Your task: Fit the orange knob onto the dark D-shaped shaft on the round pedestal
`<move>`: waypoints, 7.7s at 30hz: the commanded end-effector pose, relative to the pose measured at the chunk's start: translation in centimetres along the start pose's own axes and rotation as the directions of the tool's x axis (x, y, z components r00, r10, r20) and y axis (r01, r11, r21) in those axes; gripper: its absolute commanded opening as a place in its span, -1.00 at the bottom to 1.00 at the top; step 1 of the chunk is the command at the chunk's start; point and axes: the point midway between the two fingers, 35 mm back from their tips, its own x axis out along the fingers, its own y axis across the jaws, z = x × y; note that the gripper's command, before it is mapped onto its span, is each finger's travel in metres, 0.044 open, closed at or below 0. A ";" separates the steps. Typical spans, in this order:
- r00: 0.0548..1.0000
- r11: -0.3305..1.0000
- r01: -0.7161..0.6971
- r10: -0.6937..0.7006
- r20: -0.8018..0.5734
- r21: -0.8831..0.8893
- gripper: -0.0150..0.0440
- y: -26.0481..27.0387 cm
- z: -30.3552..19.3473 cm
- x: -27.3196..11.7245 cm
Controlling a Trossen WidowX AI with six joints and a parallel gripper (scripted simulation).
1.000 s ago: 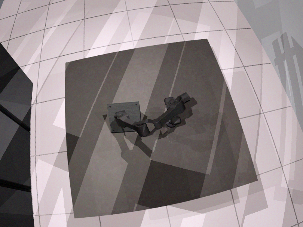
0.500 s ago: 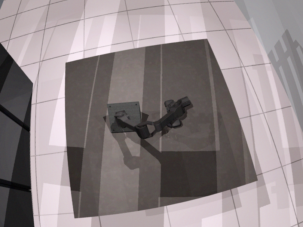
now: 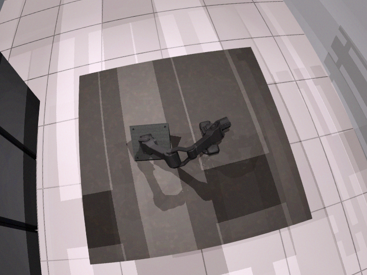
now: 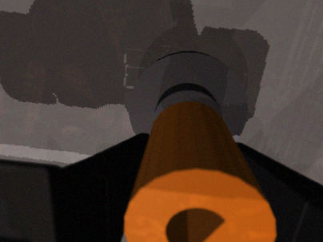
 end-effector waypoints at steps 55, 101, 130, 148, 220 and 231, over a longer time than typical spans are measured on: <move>1.000 0.977 0.005 -0.005 0.000 -0.211 -0.49 0.0 0.0 0.0; 1.000 0.912 0.004 -0.004 0.000 -0.410 -0.49 -0.1 0.1 -0.4; 1.000 0.807 0.004 -0.005 0.000 -0.591 -0.49 -0.1 0.0 0.1; 1.000 0.666 0.003 -0.005 0.000 -0.746 -0.49 0.0 0.0 -0.1; 1.000 0.455 0.002 -0.004 0.000 -0.890 -0.49 -0.1 0.1 -0.4; 1.000 0.306 0.002 -0.005 0.000 -0.952 -0.49 0.0 0.0 -0.1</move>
